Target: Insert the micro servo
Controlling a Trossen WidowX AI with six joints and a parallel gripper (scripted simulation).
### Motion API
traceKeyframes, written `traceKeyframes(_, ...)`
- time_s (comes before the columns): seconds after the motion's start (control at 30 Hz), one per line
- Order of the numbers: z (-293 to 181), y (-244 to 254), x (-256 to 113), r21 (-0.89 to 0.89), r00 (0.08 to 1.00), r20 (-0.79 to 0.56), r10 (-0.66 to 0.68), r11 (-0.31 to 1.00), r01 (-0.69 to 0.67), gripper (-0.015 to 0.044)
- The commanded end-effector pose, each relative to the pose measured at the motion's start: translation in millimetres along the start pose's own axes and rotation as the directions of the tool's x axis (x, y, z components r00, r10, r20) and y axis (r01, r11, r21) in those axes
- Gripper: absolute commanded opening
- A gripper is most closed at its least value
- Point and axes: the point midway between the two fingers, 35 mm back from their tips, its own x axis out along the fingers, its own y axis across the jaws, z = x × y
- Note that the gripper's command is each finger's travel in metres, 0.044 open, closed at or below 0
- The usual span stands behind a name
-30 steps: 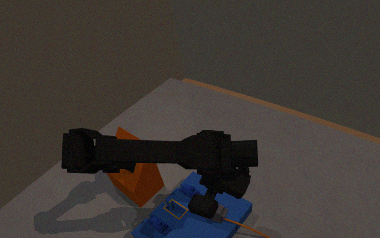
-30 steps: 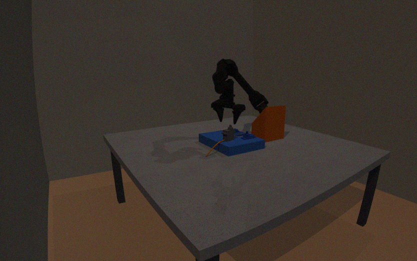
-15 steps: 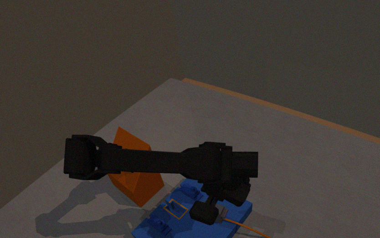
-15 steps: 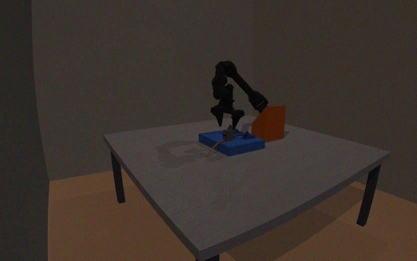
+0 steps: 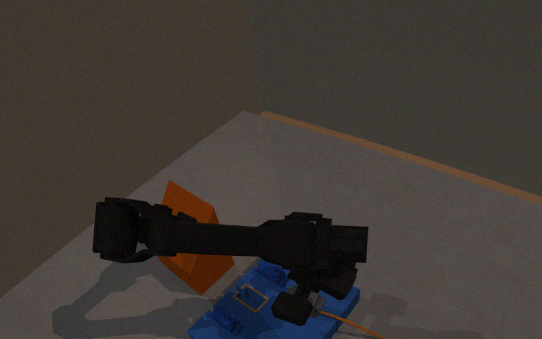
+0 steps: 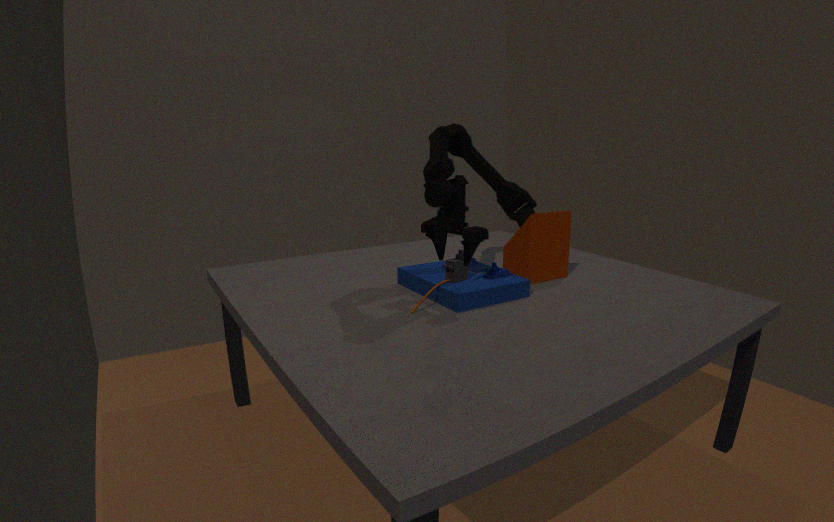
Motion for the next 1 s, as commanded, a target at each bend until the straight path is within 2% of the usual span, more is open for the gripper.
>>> traceKeyframes(0.0,-1,0,3,-0.006,1.000,-0.002,-0.005,1.000,0.005,0.0335)
traceKeyframes(0.3,-1,0,3,-0.006,1.000,-0.002,-0.005,1.000,0.005,0.0099)
traceKeyframes(0.47,-1,0,3,-0.006,1.000,-0.002,-0.005,1.000,0.005,0.0065)
traceKeyframes(0.57,-1,0,-4,-0.006,1.000,-0.002,-0.004,1.000,0.004,0.0000)
traceKeyframes(0.73,-6,0,-25,-0.007,1.000,-0.002,-0.003,1.000,0.003,0.0000)
traceKeyframes(0.97,-10,0,-27,-0.007,1.000,-0.002,-0.003,1.000,0.003,0.0000)
